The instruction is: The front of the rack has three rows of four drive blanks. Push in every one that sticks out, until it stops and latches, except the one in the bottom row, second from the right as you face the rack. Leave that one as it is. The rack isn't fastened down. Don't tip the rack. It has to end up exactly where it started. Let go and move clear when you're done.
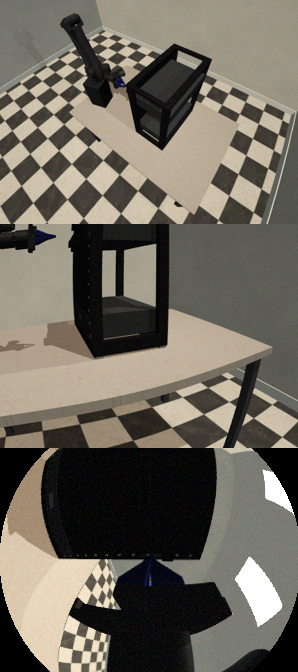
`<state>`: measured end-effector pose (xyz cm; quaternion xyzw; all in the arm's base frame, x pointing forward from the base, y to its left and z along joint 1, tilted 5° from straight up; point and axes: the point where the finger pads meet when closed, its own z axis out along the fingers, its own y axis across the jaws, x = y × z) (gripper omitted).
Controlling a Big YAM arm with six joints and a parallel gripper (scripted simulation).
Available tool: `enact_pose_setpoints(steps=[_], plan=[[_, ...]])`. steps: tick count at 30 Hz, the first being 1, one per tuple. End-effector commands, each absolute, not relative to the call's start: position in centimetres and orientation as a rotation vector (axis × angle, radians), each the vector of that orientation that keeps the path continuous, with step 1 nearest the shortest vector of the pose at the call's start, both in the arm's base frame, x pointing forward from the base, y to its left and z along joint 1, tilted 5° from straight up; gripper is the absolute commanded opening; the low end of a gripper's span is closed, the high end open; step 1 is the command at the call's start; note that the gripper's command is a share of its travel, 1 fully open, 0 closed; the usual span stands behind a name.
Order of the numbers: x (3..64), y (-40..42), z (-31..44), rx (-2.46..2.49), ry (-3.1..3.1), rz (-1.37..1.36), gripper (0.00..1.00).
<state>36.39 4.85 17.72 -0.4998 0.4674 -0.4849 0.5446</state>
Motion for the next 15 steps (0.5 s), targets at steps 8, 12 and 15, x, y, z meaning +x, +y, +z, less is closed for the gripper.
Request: enact_pose_setpoints(steps=[8, 12, 15], plan=[[36.9, 5.3, 22.0, -1.146, 1.07, -1.167, 0.0], [36.5, 5.2, 23.5, -1.143, 1.067, -1.169, 0.0], [36.2, 5.3, 24.0, -1.146, 1.068, -1.167, 0.0]])
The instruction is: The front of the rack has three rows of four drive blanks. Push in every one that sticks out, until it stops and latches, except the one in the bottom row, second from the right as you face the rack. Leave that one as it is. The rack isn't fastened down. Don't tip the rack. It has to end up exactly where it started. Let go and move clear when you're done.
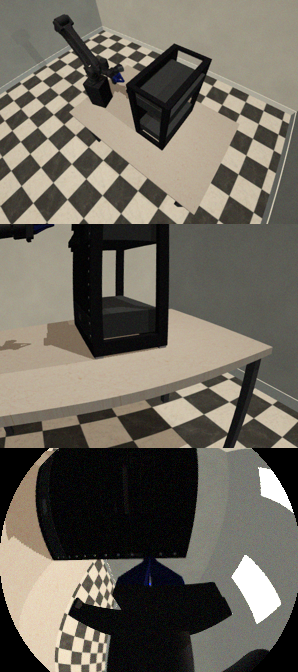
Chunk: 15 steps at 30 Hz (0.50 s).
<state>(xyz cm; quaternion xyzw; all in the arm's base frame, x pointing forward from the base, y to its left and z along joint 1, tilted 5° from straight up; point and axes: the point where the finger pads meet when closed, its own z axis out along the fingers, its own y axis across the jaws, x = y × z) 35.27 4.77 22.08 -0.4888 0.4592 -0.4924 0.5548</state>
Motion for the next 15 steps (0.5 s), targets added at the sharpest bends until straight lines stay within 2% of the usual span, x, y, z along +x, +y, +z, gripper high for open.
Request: enact_pose_setpoints(steps=[1, 15], plan=[[35.9, 5.2, 23.6, -1.155, 1.074, -1.163, 0.0], [38.6, 4.8, 24.6, -1.128, 1.069, -1.181, 0.0]])
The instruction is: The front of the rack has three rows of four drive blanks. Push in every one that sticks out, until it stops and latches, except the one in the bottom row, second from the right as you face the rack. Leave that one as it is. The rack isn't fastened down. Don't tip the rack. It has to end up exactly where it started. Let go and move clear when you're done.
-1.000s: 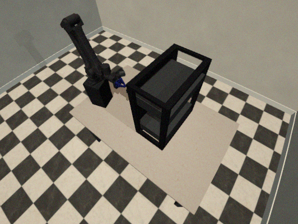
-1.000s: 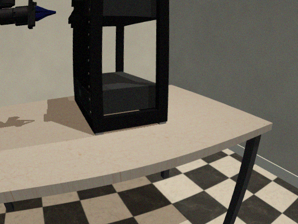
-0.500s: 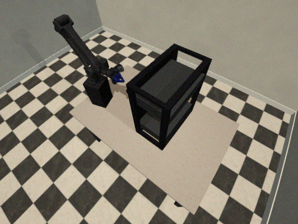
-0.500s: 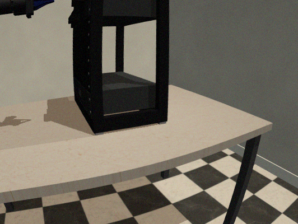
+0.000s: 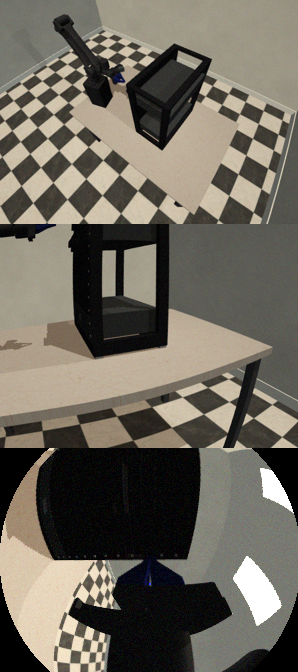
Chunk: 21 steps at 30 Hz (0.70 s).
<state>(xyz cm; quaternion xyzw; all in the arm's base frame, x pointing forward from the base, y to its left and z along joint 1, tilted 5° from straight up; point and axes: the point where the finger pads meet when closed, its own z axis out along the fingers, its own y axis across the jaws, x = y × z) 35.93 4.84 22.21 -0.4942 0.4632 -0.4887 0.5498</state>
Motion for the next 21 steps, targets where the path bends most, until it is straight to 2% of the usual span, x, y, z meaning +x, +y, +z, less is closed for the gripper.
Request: enact_pose_setpoints(steps=[1, 10, 14, 21], plan=[[39.2, 4.9, 24.6, -1.129, 1.07, -1.181, 0.0], [42.7, 5.3, 24.6, -1.131, 1.071, -1.175, 0.0], [41.5, 5.2, 21.8, -1.184, 1.115, -1.151, 0.0], [42.0, 5.2, 22.7, -1.169, 1.102, -1.157, 0.0]])
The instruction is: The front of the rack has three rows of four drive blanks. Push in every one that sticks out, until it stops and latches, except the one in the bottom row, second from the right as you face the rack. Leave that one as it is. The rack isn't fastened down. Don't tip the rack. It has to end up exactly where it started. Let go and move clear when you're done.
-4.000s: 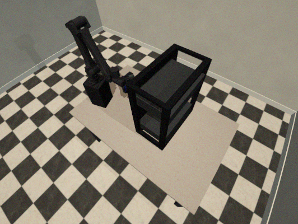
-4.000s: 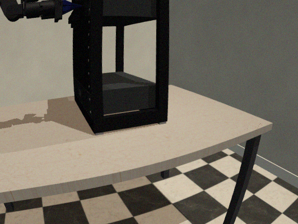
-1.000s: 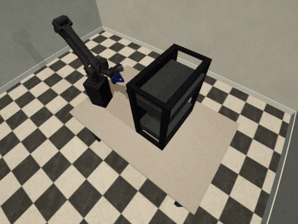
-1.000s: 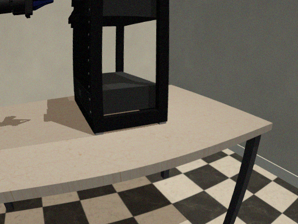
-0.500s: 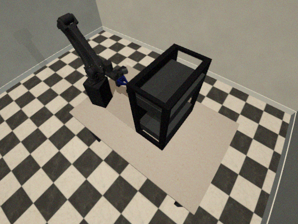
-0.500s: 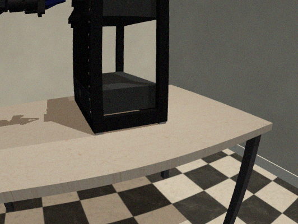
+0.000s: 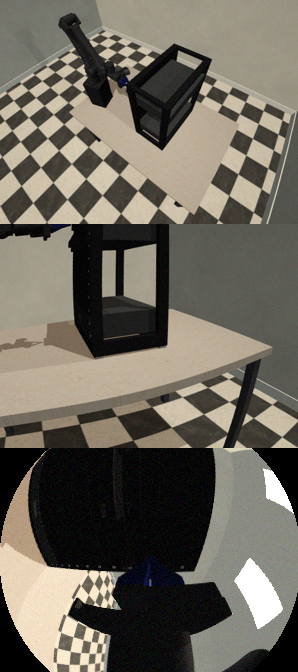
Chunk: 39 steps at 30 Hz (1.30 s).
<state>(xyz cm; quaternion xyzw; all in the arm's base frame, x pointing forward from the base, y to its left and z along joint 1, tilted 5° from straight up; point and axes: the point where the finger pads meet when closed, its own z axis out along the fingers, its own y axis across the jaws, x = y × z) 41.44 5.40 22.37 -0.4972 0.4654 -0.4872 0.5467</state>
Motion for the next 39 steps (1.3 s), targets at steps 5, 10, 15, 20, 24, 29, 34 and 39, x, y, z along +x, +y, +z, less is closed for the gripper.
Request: enact_pose_setpoints(steps=[5, 10, 15, 20, 24, 29, 34, 39], plan=[[42.0, 5.2, 22.7, -1.169, 1.102, -1.157, 0.0], [43.2, 5.2, 24.6, -1.13, 1.073, -1.176, 0.0], [44.4, 5.4, 24.6, -1.132, 1.073, -1.173, 0.0], [45.1, 5.5, 23.8, -1.158, 1.095, -1.161, 0.0], [45.3, 5.5, 23.8, -1.157, 1.096, -1.162, 0.0], [45.3, 5.5, 23.8, -1.158, 1.095, -1.161, 0.0], [45.5, 5.5, 24.1, -1.147, 1.087, -1.167, 0.0], [46.0, 5.5, 24.2, -1.139, 1.081, -1.171, 0.0]])
